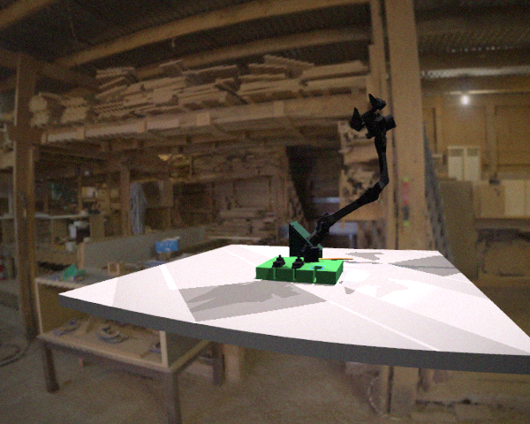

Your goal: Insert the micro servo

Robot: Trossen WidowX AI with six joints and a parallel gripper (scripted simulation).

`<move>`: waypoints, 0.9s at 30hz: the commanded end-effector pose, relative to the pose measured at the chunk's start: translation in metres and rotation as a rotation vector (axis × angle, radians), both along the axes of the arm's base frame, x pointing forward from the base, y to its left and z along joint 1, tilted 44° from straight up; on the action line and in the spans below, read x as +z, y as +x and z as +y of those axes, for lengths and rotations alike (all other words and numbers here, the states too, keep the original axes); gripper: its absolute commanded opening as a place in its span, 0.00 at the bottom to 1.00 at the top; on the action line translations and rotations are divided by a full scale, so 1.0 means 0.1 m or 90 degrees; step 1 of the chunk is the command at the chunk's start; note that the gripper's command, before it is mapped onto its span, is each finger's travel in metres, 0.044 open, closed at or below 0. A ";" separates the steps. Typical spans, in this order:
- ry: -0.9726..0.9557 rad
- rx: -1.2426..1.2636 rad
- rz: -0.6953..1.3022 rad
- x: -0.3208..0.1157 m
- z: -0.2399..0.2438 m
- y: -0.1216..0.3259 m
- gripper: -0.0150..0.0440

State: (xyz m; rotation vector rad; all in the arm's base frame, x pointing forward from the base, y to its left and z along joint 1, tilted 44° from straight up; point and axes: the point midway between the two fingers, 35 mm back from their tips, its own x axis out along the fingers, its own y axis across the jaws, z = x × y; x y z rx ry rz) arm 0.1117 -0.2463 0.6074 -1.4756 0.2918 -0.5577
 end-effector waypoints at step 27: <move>0.158 0.111 0.107 -1.28 -0.53 0.83 1.00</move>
